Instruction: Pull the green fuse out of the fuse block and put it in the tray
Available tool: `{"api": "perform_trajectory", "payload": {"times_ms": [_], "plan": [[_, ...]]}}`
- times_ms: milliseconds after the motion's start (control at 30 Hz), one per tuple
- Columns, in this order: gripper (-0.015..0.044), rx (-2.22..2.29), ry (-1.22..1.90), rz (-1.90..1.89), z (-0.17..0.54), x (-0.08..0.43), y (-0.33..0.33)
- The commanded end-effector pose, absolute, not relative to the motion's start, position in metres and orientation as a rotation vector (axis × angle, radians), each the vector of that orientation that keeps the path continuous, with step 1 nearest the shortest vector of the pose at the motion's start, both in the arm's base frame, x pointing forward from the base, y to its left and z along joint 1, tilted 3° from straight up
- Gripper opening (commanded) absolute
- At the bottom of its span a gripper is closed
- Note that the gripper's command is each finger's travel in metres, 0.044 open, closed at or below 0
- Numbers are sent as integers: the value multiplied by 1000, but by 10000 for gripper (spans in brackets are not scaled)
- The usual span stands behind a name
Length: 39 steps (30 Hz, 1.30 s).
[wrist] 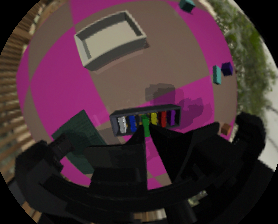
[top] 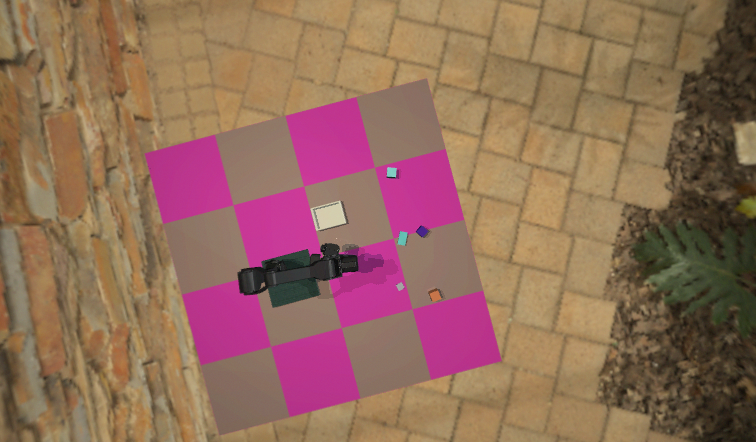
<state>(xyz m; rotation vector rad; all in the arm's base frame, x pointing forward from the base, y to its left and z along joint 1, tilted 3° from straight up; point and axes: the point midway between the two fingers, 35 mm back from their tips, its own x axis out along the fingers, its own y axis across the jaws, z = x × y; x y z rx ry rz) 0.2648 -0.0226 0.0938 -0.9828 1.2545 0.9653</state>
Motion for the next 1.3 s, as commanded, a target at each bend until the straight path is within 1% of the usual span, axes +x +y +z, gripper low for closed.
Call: {"api": "perform_trajectory", "payload": {"times_ms": [0,1267], "plan": [[0,-985,1256,965,96,264,-23],[0,-984,1258,963,124,262,-24]]}}
